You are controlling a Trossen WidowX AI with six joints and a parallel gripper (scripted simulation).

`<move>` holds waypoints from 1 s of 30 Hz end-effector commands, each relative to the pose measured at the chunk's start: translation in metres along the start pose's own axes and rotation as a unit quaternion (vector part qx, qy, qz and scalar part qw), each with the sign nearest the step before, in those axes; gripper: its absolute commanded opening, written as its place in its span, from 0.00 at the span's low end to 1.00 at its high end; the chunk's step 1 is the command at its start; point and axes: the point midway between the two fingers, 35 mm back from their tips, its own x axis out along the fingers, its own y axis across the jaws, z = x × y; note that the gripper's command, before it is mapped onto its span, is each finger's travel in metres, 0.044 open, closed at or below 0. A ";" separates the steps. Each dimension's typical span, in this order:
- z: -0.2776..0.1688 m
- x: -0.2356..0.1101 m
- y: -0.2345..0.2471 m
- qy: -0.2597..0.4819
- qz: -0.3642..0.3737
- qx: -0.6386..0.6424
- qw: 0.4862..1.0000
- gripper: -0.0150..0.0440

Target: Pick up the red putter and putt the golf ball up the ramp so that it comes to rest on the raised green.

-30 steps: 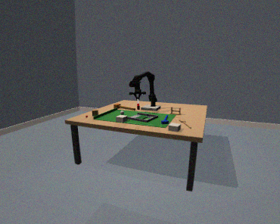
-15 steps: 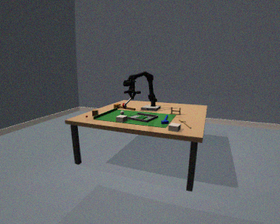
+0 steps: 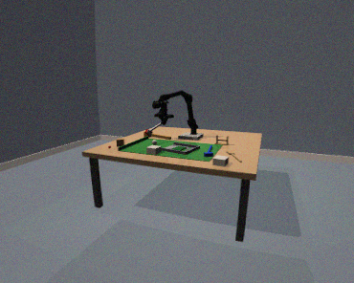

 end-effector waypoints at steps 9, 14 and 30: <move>0.001 0.035 -0.002 -0.002 -0.001 0.004 1.000 0.25; 0.001 0.039 -0.001 -0.002 -0.001 0.004 1.000 0.25; 0.001 0.064 -0.001 -0.002 -0.001 0.004 1.000 0.25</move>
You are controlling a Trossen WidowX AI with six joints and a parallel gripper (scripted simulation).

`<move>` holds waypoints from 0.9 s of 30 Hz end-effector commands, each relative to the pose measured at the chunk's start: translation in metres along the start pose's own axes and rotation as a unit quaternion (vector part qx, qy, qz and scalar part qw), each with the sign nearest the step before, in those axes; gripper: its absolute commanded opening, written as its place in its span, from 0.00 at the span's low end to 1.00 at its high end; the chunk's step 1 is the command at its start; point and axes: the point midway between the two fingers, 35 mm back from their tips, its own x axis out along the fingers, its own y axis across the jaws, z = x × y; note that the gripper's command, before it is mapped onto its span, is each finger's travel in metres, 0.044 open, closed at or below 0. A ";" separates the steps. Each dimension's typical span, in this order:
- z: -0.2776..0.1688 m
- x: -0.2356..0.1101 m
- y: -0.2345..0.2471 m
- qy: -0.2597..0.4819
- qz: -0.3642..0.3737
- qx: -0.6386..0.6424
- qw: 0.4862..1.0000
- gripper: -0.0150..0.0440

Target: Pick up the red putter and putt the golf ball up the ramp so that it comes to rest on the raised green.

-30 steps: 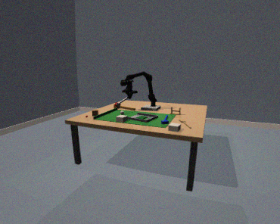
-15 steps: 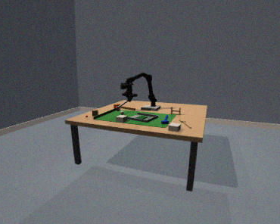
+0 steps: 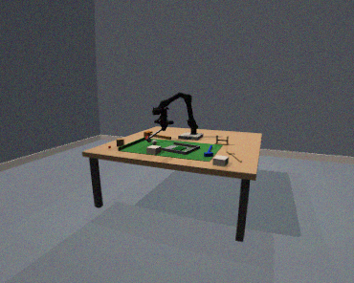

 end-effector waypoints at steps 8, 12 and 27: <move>0.000 0.006 0.000 0.001 0.000 0.000 1.000 0.25; 0.000 0.006 0.000 0.001 0.000 0.000 1.000 0.25; 0.000 0.010 -0.030 0.000 -0.001 0.002 1.000 0.25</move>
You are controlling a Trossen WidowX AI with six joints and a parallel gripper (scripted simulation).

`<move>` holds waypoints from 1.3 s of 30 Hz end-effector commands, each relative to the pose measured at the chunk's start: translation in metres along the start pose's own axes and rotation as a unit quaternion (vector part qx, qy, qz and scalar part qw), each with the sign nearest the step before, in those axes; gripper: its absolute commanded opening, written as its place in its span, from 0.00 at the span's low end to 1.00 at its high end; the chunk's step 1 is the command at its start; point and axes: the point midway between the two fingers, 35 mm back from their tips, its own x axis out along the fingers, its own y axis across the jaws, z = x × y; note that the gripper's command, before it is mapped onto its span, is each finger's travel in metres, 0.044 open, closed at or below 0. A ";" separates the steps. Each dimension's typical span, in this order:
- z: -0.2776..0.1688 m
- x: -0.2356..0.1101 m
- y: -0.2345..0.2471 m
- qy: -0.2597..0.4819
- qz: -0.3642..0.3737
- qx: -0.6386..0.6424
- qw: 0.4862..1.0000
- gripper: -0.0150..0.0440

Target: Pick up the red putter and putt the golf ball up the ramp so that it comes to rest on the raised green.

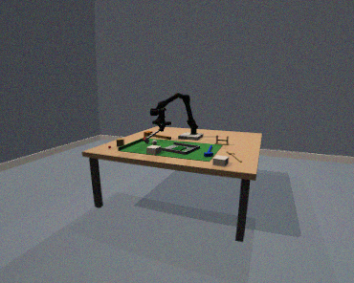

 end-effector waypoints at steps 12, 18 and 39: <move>0.008 -0.002 0.091 -0.002 0.002 -0.003 1.000 0.25; 0.001 -0.001 0.136 -0.003 0.004 -0.004 1.000 0.25; 0.001 -0.052 0.135 0.004 0.006 -0.006 1.000 0.25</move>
